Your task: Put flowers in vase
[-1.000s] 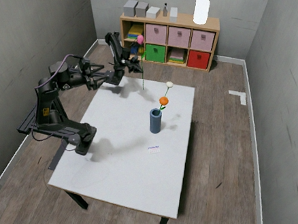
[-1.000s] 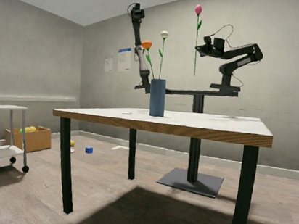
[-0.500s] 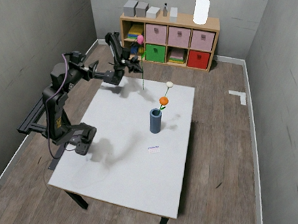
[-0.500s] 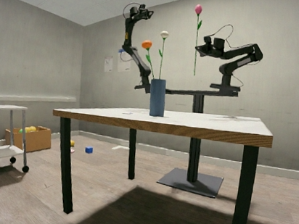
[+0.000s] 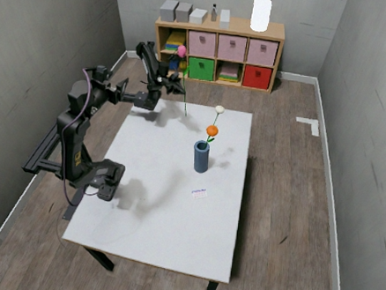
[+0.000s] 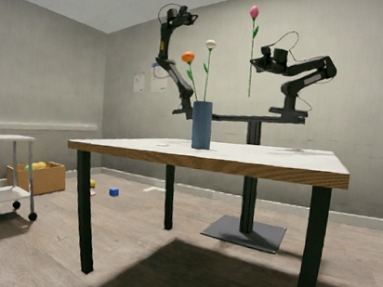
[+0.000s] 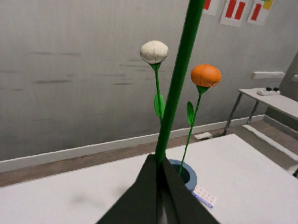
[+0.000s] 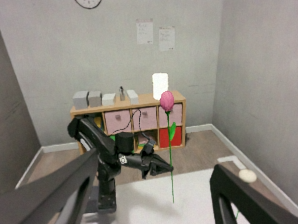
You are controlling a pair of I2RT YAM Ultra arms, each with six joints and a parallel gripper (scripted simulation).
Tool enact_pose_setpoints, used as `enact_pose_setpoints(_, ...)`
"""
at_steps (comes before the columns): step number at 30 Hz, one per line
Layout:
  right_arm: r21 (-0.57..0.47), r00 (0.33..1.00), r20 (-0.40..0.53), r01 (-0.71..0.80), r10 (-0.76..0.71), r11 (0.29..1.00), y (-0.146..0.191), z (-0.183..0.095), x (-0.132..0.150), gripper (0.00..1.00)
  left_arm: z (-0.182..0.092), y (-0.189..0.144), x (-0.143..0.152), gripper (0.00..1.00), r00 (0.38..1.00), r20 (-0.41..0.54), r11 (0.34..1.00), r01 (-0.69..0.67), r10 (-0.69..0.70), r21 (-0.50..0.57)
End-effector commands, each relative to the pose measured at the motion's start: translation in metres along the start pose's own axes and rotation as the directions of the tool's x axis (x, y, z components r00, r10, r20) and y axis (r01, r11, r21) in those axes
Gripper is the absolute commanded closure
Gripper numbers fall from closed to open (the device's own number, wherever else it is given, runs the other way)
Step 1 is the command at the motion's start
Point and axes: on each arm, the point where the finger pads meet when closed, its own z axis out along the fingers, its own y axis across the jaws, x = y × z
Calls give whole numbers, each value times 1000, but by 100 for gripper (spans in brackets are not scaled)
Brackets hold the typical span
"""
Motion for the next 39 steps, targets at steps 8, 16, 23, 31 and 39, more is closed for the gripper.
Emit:
enact_pose_setpoints(8, 50, 1000, -25, -12, 13, 999, -9, 20, 14, 30, 0, -3, 2, 100, 1000, -2, 1000, -11, 11, 7)
enact_pose_setpoints(16, 112, 996, -86, -11, 20, 994, -19, 47, 44, 30, 0, -3, 2, 100, 1000, -2, 1000, -11, 11, 7)
enact_pose_setpoints(23, 185, 987, -161, 2, 28, 983, -31, 77, 84, 30, 0, -3, 2, 100, 1000, -2, 1000, -11, 11, 7)
enact_pose_setpoints(31, 283, 966, -255, 36, 39, 958, -49, 106, 149, 30, 0, -3, 2, 100, 1000, -2, 1000, -11, 11, 7)
enact_pose_setpoints(39, 348, 945, -324, 75, 45, 934, -61, 120, 201, 30, 0, -3, 2, 100, 1000, -2, 1000, -11, 11, 7)
